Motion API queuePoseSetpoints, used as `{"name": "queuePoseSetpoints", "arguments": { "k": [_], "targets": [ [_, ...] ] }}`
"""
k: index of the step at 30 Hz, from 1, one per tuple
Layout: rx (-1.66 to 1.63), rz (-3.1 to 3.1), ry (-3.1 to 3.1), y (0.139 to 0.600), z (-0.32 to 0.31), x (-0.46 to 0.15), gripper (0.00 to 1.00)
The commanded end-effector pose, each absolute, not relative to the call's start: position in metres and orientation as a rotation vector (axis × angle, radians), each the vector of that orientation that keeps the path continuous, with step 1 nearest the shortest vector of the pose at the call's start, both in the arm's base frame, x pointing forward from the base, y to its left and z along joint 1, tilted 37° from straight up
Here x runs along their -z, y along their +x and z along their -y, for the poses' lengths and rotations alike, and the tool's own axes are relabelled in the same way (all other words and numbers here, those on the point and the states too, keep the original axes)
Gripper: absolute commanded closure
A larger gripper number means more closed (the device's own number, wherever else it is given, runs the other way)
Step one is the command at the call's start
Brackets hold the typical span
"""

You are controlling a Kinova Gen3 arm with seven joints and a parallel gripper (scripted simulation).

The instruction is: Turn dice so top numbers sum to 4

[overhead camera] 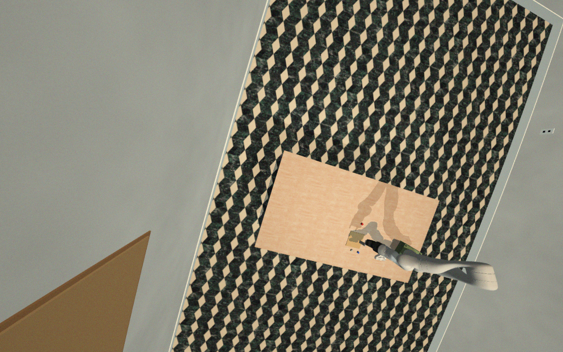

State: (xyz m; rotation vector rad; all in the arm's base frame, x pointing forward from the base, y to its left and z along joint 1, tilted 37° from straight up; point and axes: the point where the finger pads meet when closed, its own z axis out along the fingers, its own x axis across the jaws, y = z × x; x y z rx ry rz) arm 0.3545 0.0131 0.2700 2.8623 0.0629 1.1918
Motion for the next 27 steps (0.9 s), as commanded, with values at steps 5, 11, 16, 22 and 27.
{"name": "queuePoseSetpoints", "arguments": {
  "k": [5,11,16,22,27],
  "targets": [
    [-1.222,-0.206,2.837,0.354,-0.039,-0.275,0.00],
    [-1.262,-0.414,2.788,0.351,-0.076,-0.282,0.00],
    [-1.293,-0.604,2.734,0.343,-0.110,-0.286,0.00],
    [-1.316,-0.766,2.679,0.334,-0.140,-0.288,0.00],
    [-1.341,-0.979,2.596,0.317,-0.179,-0.289,0.00]
  ]
}}
